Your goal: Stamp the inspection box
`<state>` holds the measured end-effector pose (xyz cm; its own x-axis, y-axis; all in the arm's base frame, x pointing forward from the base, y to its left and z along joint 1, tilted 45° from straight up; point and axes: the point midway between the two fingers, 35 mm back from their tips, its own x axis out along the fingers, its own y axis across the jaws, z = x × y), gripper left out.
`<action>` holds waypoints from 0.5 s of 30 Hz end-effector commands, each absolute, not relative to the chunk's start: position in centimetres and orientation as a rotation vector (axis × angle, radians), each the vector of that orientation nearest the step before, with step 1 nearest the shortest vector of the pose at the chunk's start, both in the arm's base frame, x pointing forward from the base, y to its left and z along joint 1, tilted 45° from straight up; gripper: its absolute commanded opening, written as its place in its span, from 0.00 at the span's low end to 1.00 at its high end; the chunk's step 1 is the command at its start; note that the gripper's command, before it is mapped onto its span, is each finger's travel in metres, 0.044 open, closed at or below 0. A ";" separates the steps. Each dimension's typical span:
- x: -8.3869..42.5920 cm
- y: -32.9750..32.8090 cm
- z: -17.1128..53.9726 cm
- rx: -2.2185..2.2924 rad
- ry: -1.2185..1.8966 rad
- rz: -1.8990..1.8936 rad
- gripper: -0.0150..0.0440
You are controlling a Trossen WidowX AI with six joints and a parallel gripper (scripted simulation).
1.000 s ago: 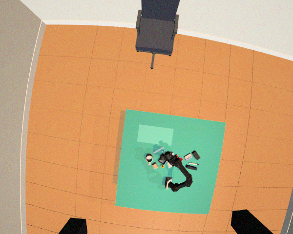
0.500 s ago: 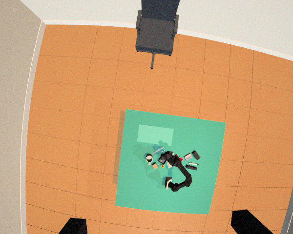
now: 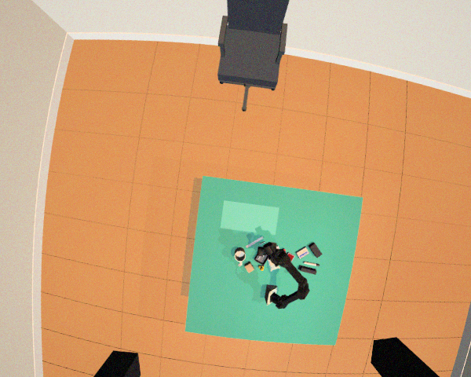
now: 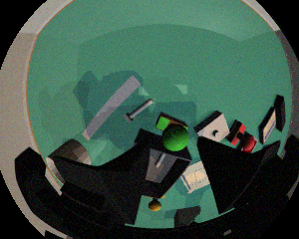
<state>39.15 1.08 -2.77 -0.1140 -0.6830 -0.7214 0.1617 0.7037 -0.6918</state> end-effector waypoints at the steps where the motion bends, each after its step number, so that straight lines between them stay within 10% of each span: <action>1: 39.0 0.3 -3.3 -0.451 1.530 -0.762 0.64; 15: 38.6 -1.3 -4.9 -0.453 1.530 -0.764 0.64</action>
